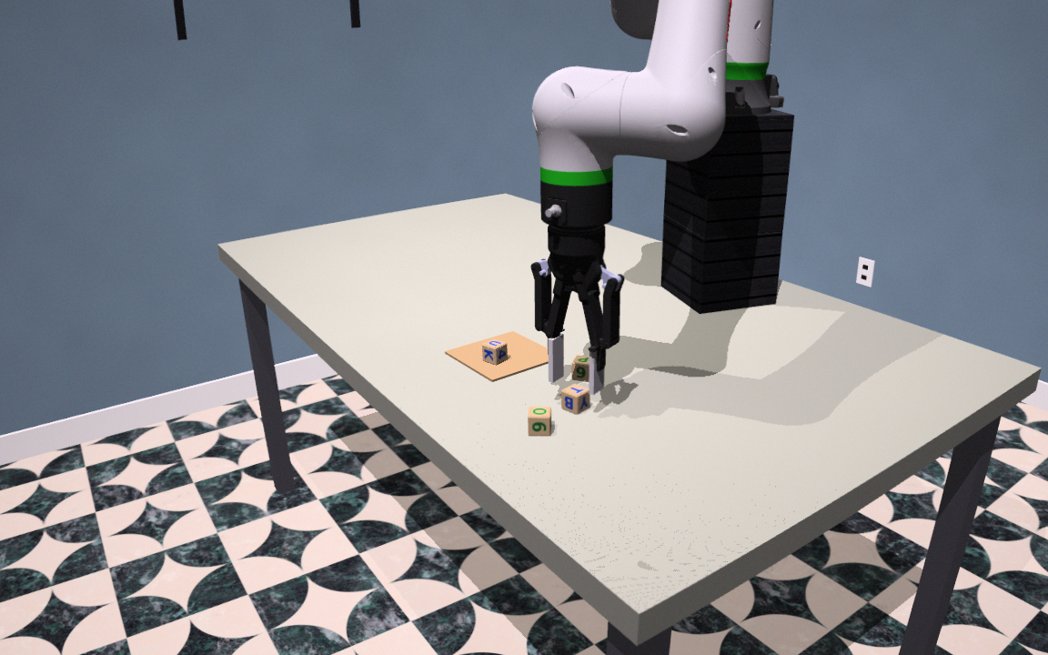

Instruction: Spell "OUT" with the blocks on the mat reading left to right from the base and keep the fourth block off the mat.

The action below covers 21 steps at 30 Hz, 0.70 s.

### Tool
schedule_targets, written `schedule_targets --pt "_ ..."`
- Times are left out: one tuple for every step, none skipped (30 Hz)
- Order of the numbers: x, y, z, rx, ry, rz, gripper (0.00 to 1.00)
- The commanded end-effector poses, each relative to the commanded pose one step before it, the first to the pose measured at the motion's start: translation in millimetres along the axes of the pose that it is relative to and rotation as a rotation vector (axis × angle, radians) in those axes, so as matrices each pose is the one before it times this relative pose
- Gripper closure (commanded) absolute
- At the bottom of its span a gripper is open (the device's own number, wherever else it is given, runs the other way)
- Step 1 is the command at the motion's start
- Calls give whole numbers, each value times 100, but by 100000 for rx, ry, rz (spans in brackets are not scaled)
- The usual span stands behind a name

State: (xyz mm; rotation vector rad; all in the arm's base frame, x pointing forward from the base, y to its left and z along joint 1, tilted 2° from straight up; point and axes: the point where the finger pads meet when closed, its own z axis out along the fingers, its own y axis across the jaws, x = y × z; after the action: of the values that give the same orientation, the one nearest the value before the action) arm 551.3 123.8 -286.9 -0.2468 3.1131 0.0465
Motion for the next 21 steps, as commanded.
schedule_targets --pt "-24 -5 85 10 -40 2 60" --pt "0 0 133 0 0 0 60" --pt "0 0 155 0 0 0 60" --pt "0 0 176 0 0 0 60" --pt "0 0 194 0 0 0 60" --pt "0 0 209 0 0 0 60" --pt "0 0 221 0 0 0 60" --pt "0 0 229 0 0 0 60" --pt "0 0 233 0 0 0 60" --pt "0 0 232 0 0 0 60" --pt "0 0 228 0 0 0 60" --pt "0 0 219 0 0 0 60" --pt "0 0 208 0 0 0 60" --pt "0 0 192 0 0 0 60" --pt "0 0 174 0 0 0 60" --pt "0 0 153 0 0 0 60" --pt "0 0 0 0 0 0 60" --pt "0 0 0 0 0 0 60" --pt "0 0 130 0 0 0 60" --pt "0 0 107 0 0 0 60" --pt "0 0 83 0 0 0 60"
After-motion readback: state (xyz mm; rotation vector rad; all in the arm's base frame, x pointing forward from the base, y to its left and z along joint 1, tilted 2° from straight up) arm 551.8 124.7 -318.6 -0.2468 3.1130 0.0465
